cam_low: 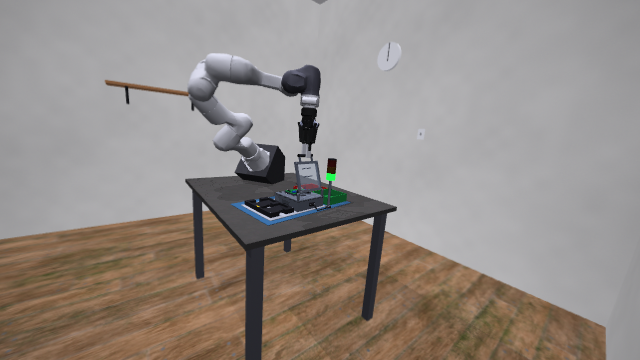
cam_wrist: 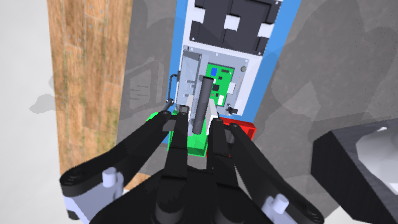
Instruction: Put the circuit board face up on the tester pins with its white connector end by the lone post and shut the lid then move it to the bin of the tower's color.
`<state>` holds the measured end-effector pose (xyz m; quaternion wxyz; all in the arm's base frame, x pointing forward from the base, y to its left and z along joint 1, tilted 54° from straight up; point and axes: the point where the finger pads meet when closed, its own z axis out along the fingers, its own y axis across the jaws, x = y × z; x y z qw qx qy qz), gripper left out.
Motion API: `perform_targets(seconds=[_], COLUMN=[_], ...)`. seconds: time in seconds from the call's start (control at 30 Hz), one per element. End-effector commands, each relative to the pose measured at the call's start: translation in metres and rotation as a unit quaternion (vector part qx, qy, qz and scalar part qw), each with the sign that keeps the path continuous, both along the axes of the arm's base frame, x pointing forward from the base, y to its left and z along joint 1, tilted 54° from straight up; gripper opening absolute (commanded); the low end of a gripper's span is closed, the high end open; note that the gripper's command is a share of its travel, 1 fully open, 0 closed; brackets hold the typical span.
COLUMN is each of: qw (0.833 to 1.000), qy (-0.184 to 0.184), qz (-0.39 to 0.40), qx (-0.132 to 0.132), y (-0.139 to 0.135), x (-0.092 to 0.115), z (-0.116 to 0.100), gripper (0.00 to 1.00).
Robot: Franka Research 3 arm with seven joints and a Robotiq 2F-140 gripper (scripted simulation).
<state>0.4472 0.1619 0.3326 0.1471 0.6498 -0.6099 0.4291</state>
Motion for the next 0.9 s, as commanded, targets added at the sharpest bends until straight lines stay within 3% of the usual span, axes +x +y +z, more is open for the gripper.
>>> perform_targets(seconds=[0.0,0.87], qw=[1.000,1.000], qy=[-0.002,-0.002], qz=[0.005,0.005], qx=[0.000,0.000], y=[0.0014,-0.0017], x=[0.0032,0.0011], z=[0.0017,-0.0015], gripper=[0.16,0.16])
